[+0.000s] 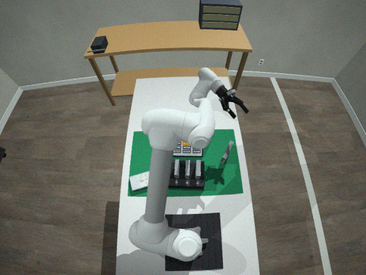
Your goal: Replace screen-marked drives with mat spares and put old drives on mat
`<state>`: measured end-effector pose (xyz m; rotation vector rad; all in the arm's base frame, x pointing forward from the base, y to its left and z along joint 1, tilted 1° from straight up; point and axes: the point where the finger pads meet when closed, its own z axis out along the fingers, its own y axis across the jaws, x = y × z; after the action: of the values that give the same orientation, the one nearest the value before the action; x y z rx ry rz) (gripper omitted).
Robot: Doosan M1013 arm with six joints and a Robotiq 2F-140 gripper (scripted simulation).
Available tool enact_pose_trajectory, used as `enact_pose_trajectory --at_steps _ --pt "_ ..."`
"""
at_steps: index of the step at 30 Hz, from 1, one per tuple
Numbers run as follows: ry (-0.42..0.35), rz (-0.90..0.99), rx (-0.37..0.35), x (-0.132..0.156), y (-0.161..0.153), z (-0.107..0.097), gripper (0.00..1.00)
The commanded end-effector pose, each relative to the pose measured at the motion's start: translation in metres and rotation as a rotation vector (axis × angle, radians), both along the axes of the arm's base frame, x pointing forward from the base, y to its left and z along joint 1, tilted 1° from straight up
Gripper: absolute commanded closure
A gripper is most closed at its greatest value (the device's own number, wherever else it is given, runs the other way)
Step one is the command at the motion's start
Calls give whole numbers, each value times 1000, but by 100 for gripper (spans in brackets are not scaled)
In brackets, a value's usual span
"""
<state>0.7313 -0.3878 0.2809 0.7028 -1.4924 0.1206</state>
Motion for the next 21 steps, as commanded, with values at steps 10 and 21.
enact_pose_trajectory --at_steps 10,21 --pt "-2 0 0 0 0 1 0" --pt "-9 6 13 -2 1 3 0"
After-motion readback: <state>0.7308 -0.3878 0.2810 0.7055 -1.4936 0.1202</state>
